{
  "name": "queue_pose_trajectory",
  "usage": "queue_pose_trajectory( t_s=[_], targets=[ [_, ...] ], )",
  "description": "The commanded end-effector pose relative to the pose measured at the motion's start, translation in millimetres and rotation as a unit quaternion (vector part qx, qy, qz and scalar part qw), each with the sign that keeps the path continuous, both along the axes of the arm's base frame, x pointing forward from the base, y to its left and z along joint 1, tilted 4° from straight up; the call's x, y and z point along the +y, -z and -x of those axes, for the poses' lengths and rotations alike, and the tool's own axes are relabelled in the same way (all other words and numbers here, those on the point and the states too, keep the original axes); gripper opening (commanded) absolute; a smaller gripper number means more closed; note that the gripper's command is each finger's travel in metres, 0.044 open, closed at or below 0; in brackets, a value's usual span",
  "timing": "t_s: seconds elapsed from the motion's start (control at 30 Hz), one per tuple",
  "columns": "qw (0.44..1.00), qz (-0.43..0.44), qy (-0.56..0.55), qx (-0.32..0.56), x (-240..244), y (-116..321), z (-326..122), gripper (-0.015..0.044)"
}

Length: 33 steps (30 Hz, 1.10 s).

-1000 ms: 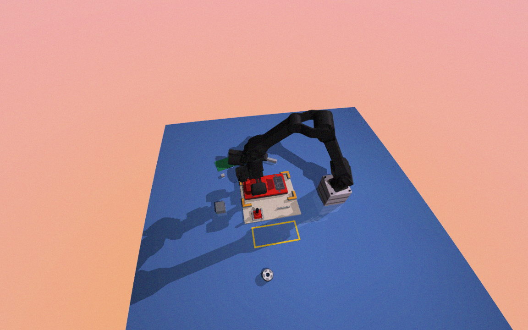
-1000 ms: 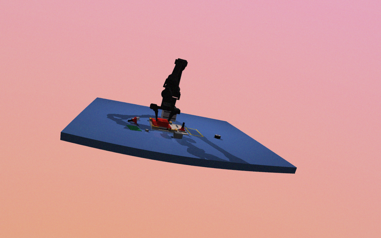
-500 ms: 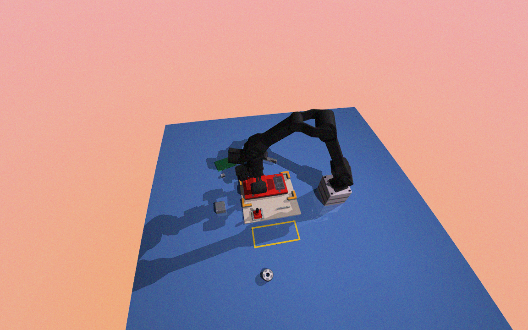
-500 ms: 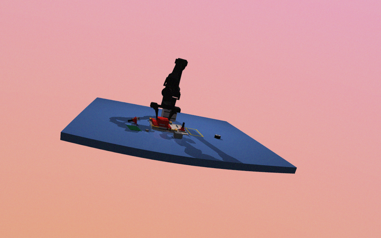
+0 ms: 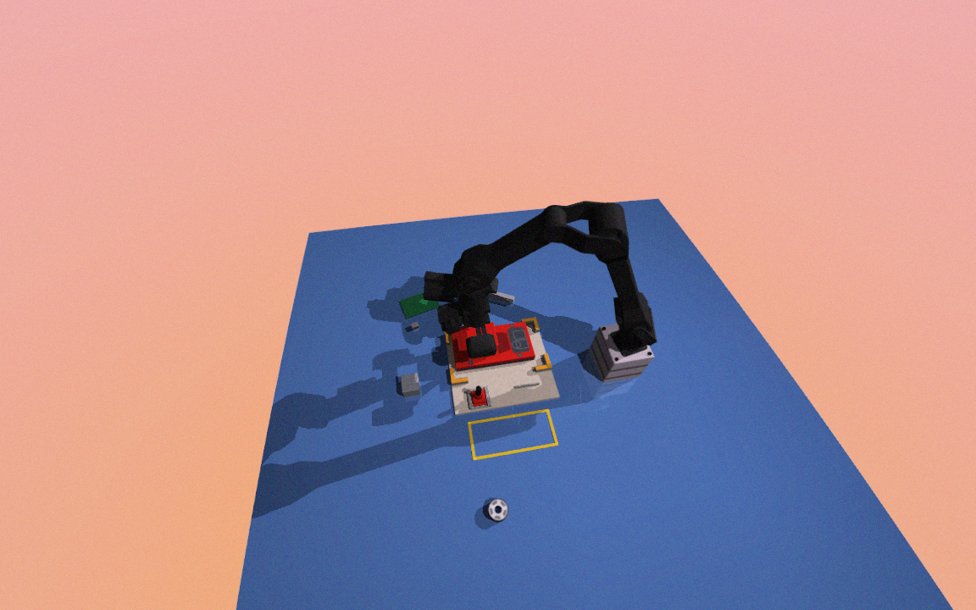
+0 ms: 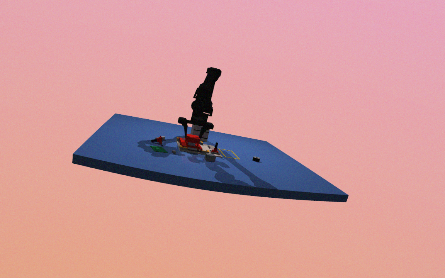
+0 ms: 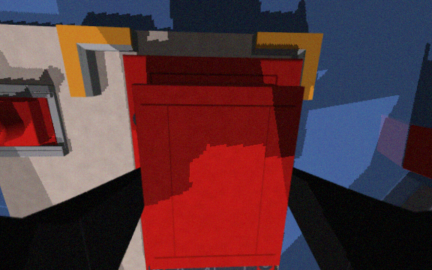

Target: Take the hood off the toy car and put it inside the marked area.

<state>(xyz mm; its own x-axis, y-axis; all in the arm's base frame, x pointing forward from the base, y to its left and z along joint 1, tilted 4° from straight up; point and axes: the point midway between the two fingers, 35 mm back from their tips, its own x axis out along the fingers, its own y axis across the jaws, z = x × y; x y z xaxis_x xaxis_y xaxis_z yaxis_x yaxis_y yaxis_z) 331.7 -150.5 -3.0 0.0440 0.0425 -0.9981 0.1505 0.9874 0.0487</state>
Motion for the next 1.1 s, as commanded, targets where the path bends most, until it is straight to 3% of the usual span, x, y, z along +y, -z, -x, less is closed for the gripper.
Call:
queue_pose_trajectory(
  t_s=[0.0, 0.23, 0.5, 0.6, 1.07],
  targets=[
    [1.0, 0.002, -0.002, -0.003, -0.9, -4.5, -1.2, 0.0],
    [1.0, 0.002, -0.002, -0.003, -1.2, -11.5, -1.0, 0.0],
    [1.0, 0.002, -0.002, -0.003, -3.0, -52.4, 1.1, 0.0],
    [1.0, 0.0, 0.002, 0.0, -1.3, -44.1, 1.4, 0.0],
    [1.0, -0.001, 0.0, -0.001, 76.7, -51.8, -13.6, 0.0]
  ],
)
